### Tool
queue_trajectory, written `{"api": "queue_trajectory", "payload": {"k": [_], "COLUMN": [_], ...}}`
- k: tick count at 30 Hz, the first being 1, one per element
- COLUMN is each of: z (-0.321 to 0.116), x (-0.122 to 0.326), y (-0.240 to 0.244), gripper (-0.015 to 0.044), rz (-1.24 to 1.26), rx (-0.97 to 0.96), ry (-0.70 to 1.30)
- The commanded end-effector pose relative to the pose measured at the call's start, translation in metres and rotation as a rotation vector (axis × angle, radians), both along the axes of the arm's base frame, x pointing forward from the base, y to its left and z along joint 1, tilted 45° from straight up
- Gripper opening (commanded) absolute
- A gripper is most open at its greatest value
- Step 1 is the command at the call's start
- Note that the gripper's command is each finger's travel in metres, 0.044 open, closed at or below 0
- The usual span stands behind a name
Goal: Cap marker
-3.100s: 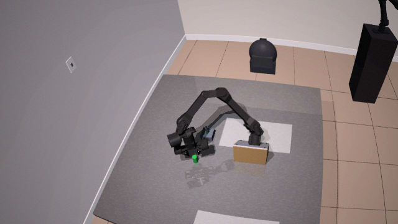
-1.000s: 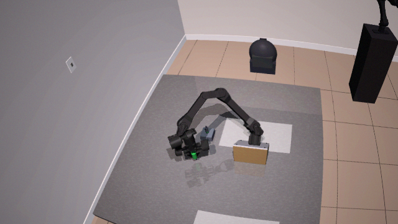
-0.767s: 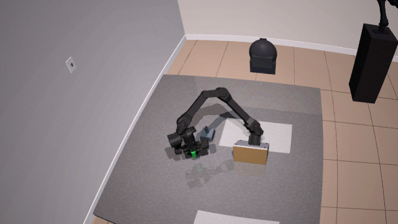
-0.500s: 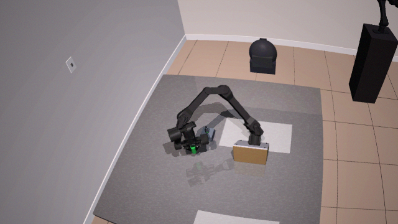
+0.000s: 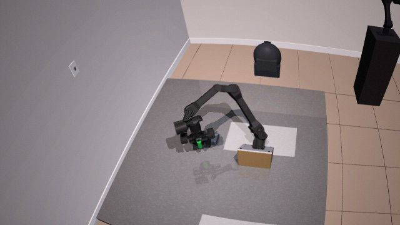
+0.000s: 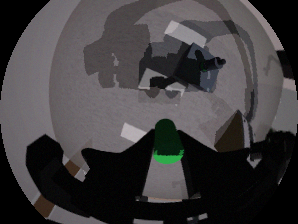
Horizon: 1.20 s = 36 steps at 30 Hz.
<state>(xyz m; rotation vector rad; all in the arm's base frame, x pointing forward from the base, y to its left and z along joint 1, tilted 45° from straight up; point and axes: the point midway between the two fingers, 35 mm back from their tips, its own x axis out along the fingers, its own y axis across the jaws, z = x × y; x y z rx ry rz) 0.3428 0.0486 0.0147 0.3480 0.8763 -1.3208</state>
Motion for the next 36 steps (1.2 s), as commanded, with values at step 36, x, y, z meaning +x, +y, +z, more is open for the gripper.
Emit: {"api": "queue_trajectory", "payload": {"k": [36], "z": [0.099], "x": [-0.032], "y": [-0.065], "gripper": [0.0], "rz": [0.004], "rx": [-0.015], "ry": [0.007]}}
